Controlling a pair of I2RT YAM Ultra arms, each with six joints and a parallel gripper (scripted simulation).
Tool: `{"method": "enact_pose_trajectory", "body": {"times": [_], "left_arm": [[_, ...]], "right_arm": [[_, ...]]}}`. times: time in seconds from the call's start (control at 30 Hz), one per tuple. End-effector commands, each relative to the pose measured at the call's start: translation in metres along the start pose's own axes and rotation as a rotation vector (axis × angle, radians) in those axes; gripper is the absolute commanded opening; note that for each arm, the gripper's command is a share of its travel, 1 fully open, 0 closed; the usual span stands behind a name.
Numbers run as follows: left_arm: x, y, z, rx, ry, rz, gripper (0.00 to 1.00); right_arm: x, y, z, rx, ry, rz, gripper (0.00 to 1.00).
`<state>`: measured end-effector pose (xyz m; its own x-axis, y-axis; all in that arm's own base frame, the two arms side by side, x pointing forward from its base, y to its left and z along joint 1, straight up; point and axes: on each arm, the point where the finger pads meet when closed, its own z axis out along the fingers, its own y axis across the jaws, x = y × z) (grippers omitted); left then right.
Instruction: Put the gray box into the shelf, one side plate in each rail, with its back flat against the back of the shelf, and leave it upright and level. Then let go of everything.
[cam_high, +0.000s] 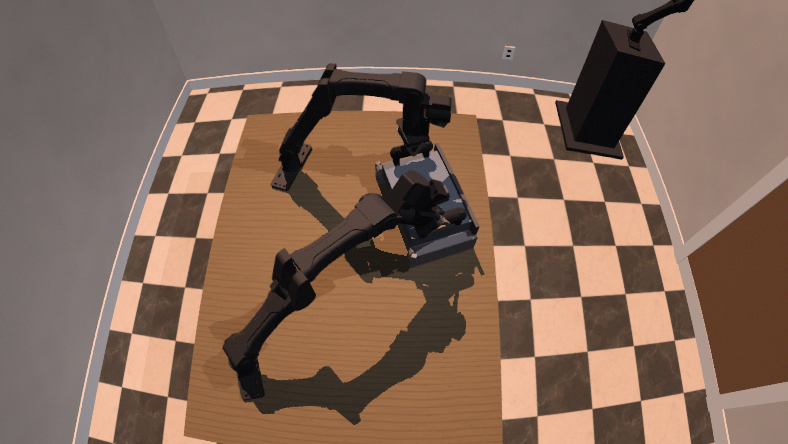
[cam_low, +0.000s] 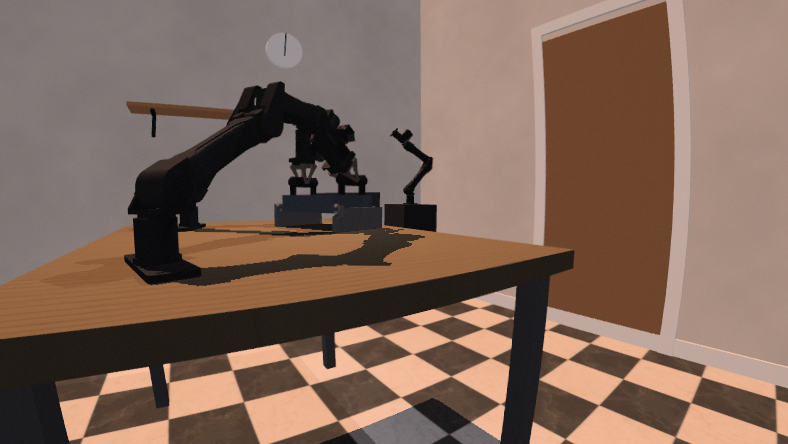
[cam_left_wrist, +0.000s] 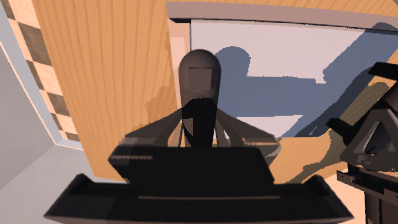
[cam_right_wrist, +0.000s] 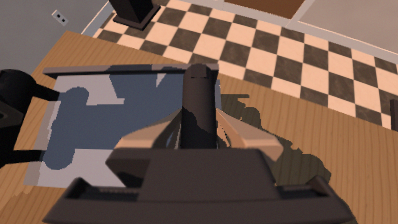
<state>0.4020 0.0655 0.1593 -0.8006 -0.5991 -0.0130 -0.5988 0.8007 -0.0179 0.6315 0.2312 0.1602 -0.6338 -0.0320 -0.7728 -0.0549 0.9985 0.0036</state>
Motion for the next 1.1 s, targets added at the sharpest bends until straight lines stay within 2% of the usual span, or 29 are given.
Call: {"method": "enact_pose_trajectory", "body": {"times": [0.0, 0.03, 0.07, 0.1, 0.13, 0.23, 0.47, 0.5, 0.6, 0.63, 0.77, 0.87, 1.07], "left_arm": [[-0.032, -0.011, -0.055, 0.144, -0.193, -0.034, 0.16], [-0.034, -0.012, -0.048, 0.135, -0.175, -0.036, 0.16], [-0.033, -0.011, -0.048, 0.134, -0.176, -0.038, 0.16], [-0.033, -0.010, -0.049, 0.133, -0.180, -0.040, 0.16], [-0.034, -0.010, -0.054, 0.137, -0.194, -0.040, 0.16], [-0.034, -0.010, -0.044, 0.125, -0.171, -0.042, 0.16], [-0.034, -0.010, -0.054, 0.136, -0.193, -0.042, 0.16], [-0.033, -0.011, -0.040, 0.119, -0.158, -0.041, 0.16], [-0.035, -0.010, -0.051, 0.138, -0.188, -0.044, 0.16], [-0.034, -0.010, -0.051, 0.135, -0.187, -0.044, 1.00], [-0.033, -0.013, -0.033, 0.114, -0.144, -0.037, 1.00], [-0.029, -0.020, -0.032, 0.115, -0.141, -0.018, 1.00], [-0.033, -0.013, -0.034, 0.107, -0.152, -0.026, 1.00]], "right_arm": [[-0.087, -0.005, -0.049, -0.042, -0.269, 0.072, 0.16], [-0.087, -0.006, -0.050, -0.040, -0.266, 0.070, 0.16], [-0.055, -0.008, -0.027, -0.014, -0.138, 0.031, 0.16], [-0.049, -0.007, -0.026, -0.019, -0.110, 0.023, 0.16], [-0.051, -0.006, -0.026, -0.022, -0.117, 0.026, 0.16], [-0.052, -0.006, -0.026, -0.023, -0.123, 0.031, 0.16], [-0.049, -0.005, -0.021, -0.023, -0.120, 0.030, 0.16], [-0.045, -0.003, -0.019, -0.024, -0.108, 0.025, 0.16], [-0.045, -0.004, -0.015, -0.023, -0.112, 0.027, 0.16], [-0.048, -0.005, -0.019, -0.024, -0.118, 0.029, 1.00], [-0.044, -0.004, -0.015, -0.018, -0.111, 0.026, 1.00], [-0.045, 0.004, -0.020, -0.030, -0.116, 0.020, 1.00], [-0.048, 0.002, -0.022, -0.028, -0.121, 0.026, 1.00]]}}
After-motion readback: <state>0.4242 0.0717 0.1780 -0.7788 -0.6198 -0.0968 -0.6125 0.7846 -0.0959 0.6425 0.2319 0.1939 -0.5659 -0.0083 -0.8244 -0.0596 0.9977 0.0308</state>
